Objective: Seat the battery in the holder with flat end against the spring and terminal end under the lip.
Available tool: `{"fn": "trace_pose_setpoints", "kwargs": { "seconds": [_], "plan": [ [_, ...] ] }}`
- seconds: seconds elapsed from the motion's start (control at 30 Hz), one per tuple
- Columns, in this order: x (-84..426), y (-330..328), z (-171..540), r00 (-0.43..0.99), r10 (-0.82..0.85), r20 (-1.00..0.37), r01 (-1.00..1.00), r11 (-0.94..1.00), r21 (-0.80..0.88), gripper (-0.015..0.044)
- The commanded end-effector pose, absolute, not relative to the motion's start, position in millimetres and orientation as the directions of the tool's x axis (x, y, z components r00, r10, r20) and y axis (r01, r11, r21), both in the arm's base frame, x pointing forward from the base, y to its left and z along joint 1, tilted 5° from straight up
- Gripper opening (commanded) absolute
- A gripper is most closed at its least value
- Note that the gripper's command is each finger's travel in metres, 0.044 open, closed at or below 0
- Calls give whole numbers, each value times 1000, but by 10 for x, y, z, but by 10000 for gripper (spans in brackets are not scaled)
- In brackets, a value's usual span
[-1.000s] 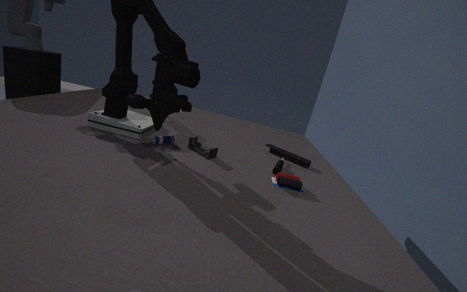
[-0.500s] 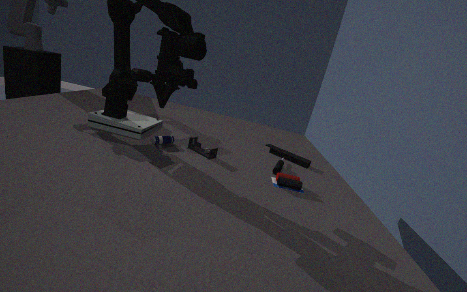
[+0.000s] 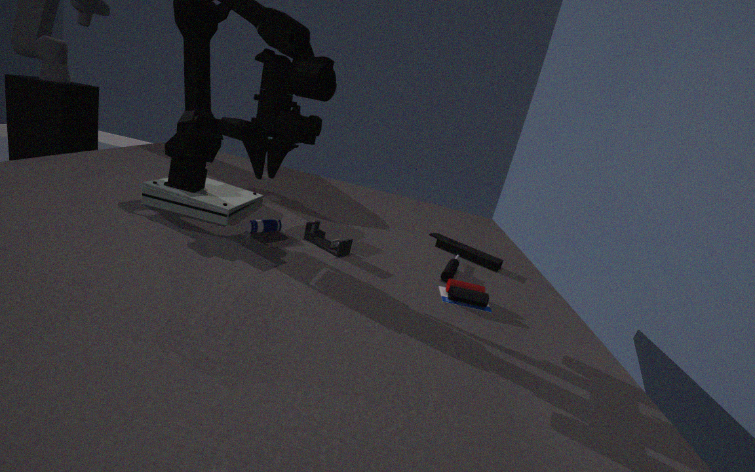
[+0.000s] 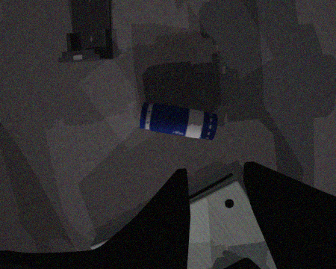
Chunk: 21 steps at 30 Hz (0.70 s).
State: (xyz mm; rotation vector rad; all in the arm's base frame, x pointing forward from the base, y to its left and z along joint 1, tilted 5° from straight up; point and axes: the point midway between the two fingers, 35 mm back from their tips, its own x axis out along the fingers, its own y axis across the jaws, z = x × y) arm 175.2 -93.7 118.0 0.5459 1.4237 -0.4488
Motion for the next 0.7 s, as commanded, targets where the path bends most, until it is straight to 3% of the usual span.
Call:
{"fn": "trace_pose_setpoints", "kwargs": {
  "seconds": [0.0, 0.1, 0.27, 0.67],
  "plan": [
    [1807, -879, 934, 83, 39, -996, 142, 989, 51, 236],
    [1850, -842, 808, 84, 39, -996, -178, 984, 24, 244],
    [1898, -779, 629, 85, 39, -996, -598, 801, -19, 244],
    [1899, -776, 622, 85, 39, -996, -612, 791, -21, 244]
  ]
}}
